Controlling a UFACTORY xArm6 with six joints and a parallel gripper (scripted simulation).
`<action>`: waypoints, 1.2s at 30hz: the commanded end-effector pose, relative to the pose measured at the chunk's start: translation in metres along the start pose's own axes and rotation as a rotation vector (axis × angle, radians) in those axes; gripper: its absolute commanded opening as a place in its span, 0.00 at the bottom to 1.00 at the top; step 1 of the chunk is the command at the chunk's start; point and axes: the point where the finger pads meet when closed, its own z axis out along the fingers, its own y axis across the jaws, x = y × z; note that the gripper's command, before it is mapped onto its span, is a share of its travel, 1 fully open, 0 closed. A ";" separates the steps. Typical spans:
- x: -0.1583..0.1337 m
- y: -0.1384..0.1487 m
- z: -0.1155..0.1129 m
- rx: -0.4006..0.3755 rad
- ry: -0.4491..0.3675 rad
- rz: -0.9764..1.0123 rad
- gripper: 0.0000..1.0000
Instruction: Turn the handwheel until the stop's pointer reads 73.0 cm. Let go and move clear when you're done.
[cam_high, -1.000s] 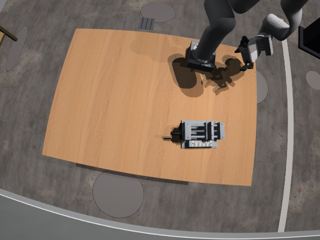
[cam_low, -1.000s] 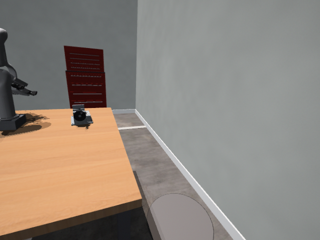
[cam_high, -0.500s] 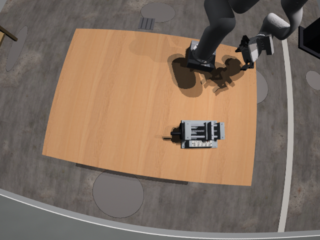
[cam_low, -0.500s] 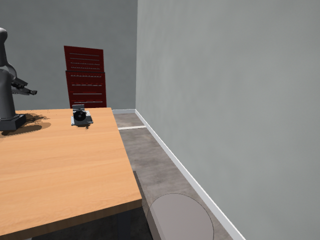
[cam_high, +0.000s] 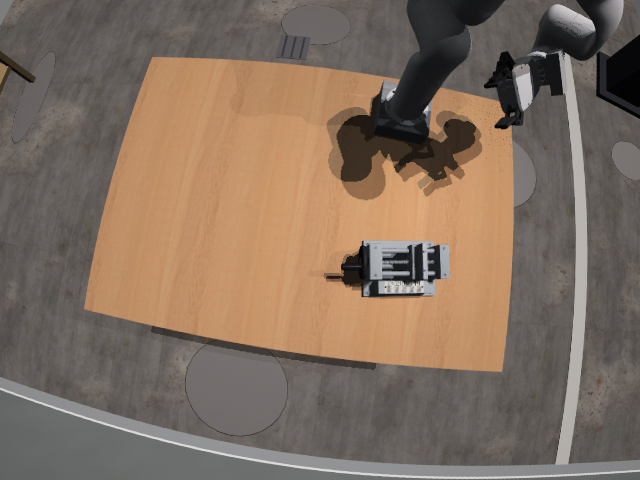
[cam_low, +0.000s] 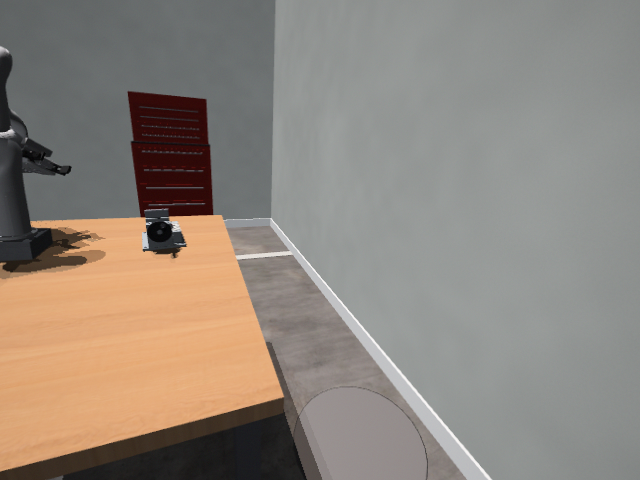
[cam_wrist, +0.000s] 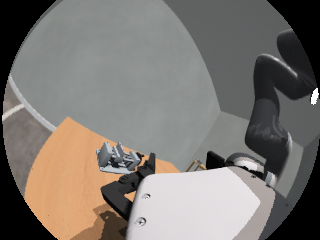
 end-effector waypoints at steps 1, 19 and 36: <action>0.016 0.011 0.001 0.002 -0.002 0.001 1.00; 0.017 0.011 0.007 -0.028 -0.090 -0.046 1.00; -0.043 -0.059 0.038 -0.177 -0.912 -0.234 1.00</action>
